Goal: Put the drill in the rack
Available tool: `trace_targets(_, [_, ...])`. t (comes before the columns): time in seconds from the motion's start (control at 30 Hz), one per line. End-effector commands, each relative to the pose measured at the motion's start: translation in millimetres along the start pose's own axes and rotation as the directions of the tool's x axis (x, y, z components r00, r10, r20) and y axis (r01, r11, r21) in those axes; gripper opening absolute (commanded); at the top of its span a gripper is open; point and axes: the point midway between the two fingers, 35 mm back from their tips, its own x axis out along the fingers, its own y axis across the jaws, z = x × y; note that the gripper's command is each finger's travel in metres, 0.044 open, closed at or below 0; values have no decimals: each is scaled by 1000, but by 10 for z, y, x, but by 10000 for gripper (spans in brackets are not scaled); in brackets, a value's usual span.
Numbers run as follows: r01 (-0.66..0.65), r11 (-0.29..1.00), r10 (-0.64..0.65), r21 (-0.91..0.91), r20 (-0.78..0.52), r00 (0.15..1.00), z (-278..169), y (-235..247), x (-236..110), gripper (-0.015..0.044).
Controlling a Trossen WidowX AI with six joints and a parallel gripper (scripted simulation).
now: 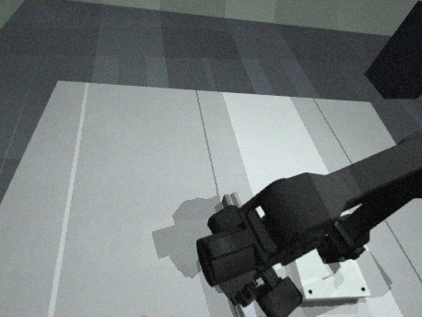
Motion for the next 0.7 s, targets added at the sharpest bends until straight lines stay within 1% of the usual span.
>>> trace_targets(0.0, [19,968,-18,-249,6,1000,3,-294,180,440])
trace_targets(0.17, [13,829,-13,-560,5,1000,-95,-682,401,440])
trace_targets(0.27, [5,698,-5,-716,2,1000,-196,-907,533,440])
trace_targets(0.37, [0,540,1,-842,0,1000,-320,-1117,665,440])
trace_targets(0.53, [-32,283,-2,-958,-34,999,-497,-1260,883,440])
trace_targets(0.57, [-36,254,-2,-967,-38,999,-518,-1274,906,440])
trace_targets(0.67, [-37,245,-2,-969,-39,999,-524,-1279,913,440])
